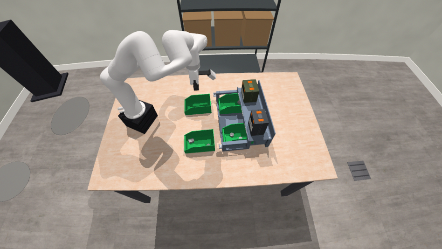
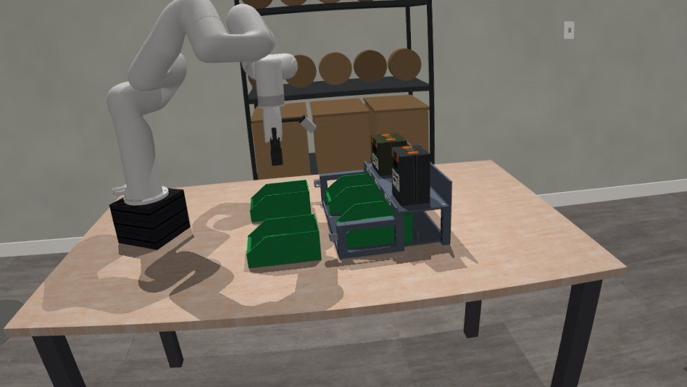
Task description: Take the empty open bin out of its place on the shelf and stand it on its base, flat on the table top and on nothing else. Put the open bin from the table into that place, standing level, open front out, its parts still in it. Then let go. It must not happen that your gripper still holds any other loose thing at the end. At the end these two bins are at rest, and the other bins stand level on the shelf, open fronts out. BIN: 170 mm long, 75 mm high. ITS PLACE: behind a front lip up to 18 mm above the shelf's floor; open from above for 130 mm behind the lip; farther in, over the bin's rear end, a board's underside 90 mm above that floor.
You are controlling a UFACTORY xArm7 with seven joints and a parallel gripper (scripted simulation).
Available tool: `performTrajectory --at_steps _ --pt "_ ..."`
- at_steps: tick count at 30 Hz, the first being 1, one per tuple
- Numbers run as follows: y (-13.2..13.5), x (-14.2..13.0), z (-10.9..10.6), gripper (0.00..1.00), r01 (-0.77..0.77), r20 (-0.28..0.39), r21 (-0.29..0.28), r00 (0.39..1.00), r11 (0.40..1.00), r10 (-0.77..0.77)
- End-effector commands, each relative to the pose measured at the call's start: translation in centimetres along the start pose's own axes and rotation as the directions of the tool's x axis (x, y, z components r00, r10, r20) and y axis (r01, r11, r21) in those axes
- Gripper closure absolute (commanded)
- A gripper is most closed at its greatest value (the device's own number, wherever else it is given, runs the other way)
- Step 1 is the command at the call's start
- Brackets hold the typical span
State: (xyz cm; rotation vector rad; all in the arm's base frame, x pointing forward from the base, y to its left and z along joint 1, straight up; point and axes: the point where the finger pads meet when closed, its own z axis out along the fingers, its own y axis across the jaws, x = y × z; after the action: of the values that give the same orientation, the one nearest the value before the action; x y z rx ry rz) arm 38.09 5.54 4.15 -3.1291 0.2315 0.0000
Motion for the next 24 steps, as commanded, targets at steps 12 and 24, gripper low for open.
performTrajectory --at_steps 12,24 --pt "-0.05 0.08 -0.89 0.74 0.0 -0.003 0.001 1.0 1.0 0.0" --pt "-0.05 0.08 -0.97 1.0 0.0 -0.003 0.001 1.0 1.0 0.0"
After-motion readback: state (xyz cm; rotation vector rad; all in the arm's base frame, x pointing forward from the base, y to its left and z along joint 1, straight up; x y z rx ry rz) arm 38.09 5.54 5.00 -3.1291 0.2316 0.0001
